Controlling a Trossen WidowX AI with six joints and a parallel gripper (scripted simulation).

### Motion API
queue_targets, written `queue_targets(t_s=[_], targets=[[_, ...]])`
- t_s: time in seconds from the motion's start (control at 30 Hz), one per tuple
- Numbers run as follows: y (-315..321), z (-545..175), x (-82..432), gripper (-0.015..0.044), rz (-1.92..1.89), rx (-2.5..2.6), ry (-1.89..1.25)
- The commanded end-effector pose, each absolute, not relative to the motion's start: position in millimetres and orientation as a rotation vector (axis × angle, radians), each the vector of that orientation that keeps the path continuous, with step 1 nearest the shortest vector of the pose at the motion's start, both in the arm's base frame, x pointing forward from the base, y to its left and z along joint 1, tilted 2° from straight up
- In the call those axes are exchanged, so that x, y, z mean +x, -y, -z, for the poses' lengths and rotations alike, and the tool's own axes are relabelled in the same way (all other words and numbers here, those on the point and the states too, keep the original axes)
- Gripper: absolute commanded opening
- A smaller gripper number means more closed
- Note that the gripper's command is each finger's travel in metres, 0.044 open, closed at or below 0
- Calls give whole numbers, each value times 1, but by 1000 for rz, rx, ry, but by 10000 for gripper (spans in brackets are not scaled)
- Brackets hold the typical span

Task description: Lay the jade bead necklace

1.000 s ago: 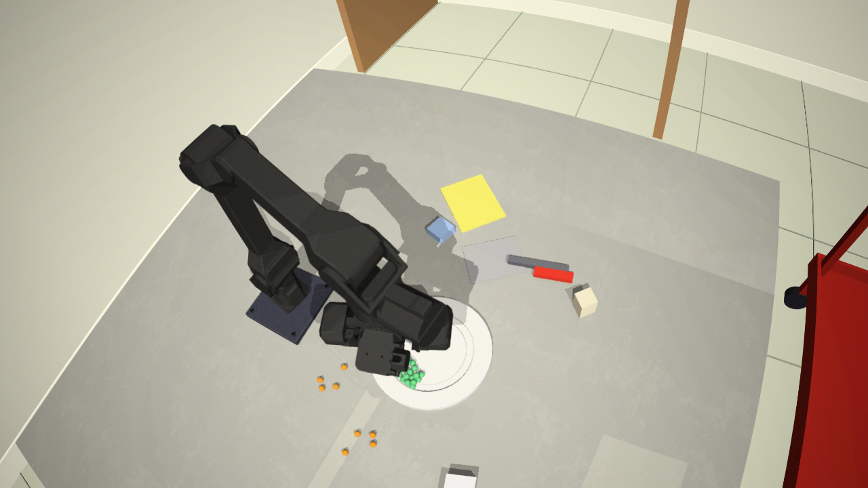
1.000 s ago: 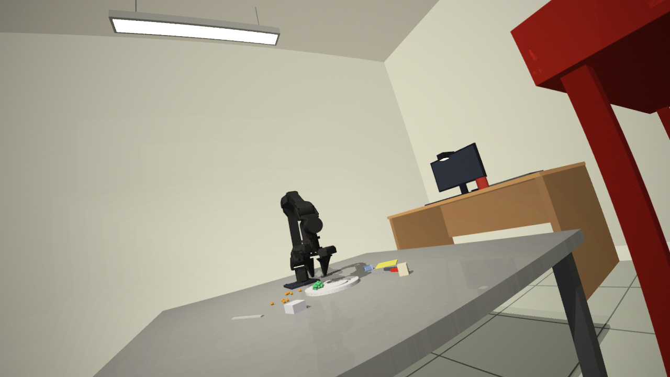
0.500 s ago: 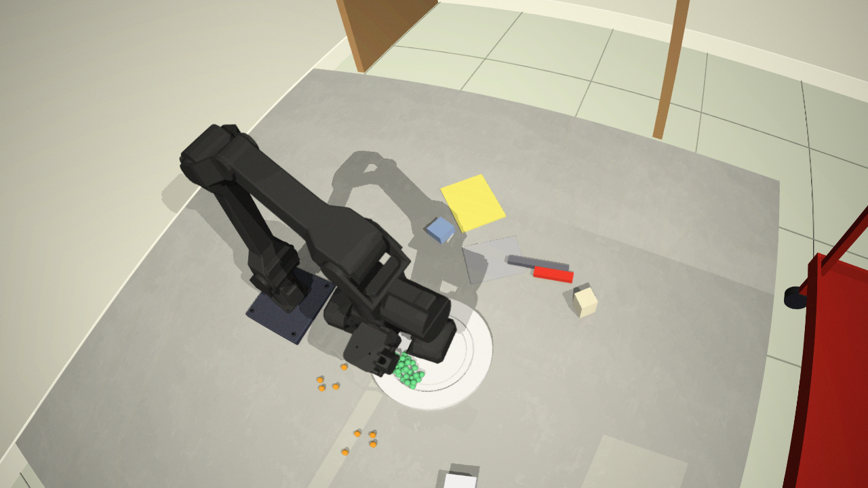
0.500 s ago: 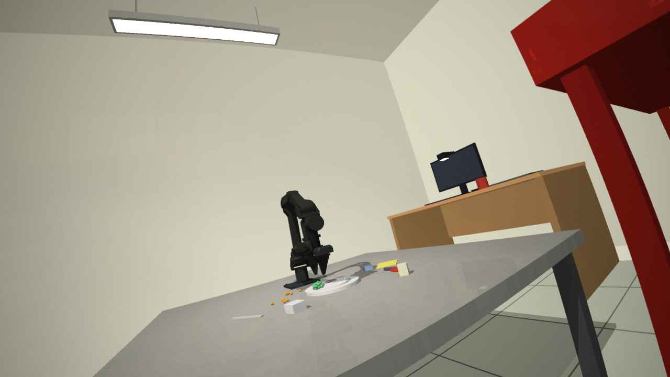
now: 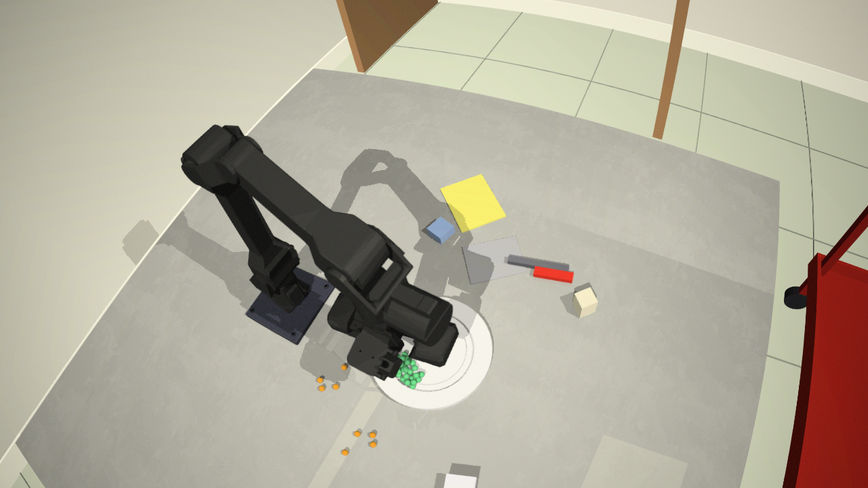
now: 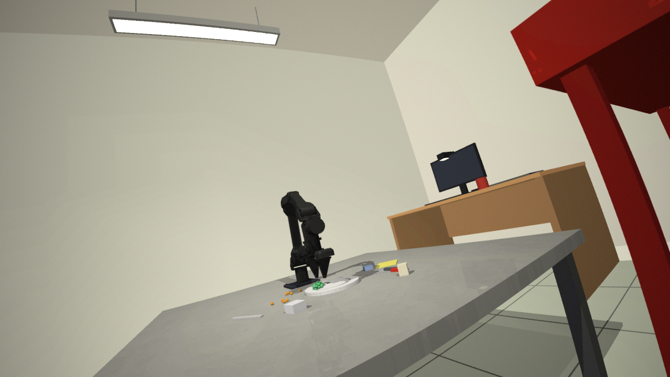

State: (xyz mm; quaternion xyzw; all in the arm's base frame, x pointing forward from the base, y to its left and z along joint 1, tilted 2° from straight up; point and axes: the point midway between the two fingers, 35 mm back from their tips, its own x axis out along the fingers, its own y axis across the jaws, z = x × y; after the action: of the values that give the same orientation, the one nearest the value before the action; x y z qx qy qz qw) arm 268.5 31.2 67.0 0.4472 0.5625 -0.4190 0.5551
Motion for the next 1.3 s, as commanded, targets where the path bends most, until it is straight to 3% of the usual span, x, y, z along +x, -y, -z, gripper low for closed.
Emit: queue_targets(t_s=[0.0, 0.53, 0.8, 1.27], targets=[[-31, -58, 267, 310, 999, 1055, -1335], [-32, -41, 265, 310, 1006, 1057, -1338], [-32, -43, 266, 100, 999, 1053, -1336], [-32, -43, 266, 7, 999, 1053, -1336]])
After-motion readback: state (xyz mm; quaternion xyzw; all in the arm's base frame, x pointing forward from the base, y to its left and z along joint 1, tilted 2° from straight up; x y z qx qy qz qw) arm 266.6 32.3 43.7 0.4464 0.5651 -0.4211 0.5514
